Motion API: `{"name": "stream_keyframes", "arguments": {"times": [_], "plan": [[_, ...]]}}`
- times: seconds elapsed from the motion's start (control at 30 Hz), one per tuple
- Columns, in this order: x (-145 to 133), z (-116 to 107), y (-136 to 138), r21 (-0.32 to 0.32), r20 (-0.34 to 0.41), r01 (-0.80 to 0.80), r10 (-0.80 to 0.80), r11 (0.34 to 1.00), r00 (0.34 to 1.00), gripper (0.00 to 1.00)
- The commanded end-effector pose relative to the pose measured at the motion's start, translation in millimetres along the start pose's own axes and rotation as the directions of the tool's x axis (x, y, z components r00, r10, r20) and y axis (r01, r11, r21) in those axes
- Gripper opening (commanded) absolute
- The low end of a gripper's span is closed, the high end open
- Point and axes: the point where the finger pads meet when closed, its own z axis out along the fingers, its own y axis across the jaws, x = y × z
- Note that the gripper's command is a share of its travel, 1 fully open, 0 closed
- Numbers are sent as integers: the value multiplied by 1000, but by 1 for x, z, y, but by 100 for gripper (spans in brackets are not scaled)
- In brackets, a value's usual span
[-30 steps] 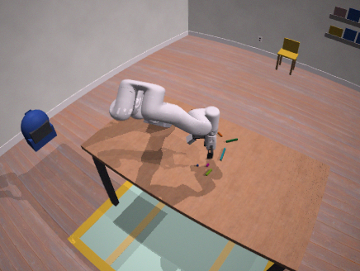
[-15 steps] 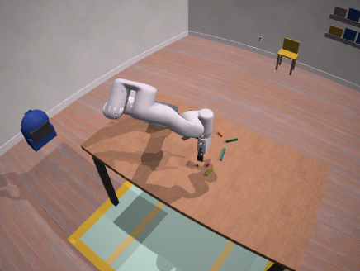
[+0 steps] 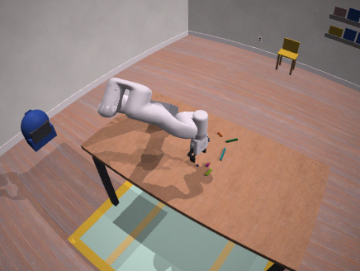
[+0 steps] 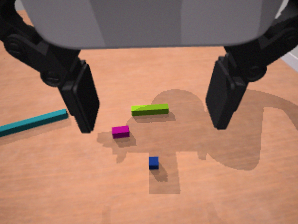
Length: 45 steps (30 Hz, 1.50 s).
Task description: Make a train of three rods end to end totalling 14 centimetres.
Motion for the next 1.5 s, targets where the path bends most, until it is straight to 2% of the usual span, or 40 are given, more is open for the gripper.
{"name": "stream_keyframes", "arguments": {"times": [0.0,0.03,0.07,1.47], "plan": [[-1,-1,-1,0,4,-15,15,1000,1000,100],[-1,-1,-1,0,4,-15,15,1000,1000,100],[-1,-1,-1,0,4,-15,15,1000,1000,24],[-1,1,-1,0,4,-15,15,1000,1000,24]]}}
